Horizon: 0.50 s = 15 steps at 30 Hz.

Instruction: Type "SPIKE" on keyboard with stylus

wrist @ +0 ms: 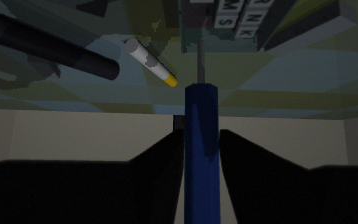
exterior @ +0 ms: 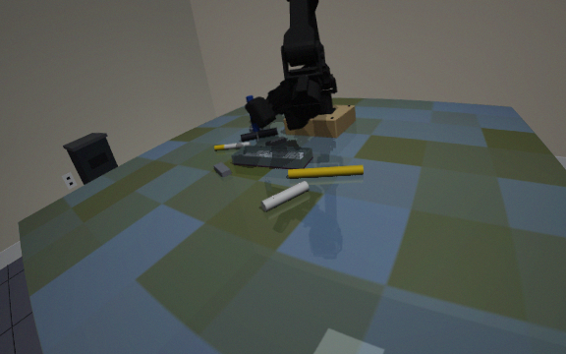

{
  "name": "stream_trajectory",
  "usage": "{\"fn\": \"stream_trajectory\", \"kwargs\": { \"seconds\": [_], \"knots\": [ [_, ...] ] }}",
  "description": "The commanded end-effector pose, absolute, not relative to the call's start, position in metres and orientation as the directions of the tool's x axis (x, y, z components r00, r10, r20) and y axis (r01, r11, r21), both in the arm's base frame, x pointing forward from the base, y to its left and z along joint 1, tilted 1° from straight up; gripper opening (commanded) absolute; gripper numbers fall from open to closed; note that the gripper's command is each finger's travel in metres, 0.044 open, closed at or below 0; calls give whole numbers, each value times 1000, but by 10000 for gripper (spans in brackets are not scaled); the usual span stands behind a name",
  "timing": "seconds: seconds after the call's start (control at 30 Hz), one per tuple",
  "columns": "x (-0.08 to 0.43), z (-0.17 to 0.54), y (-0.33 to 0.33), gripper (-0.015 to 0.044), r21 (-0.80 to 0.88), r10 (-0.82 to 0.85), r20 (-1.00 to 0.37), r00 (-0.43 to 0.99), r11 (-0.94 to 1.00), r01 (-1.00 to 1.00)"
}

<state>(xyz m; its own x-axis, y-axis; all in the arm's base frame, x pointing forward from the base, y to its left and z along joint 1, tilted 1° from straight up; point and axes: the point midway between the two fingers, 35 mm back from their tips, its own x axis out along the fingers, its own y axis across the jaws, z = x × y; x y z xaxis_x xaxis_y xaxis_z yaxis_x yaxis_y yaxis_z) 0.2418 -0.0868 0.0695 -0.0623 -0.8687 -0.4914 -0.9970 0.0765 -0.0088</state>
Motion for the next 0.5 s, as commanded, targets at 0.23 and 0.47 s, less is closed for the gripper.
{"fn": "stream_trajectory", "kwargs": {
  "seconds": [0.23, 0.47],
  "knots": [
    [245, 74, -51, 0, -15, -866, -496, -62, 80, -997],
    [245, 61, -50, 0, -15, -866, -496, -62, 80, -997]
  ]
}}
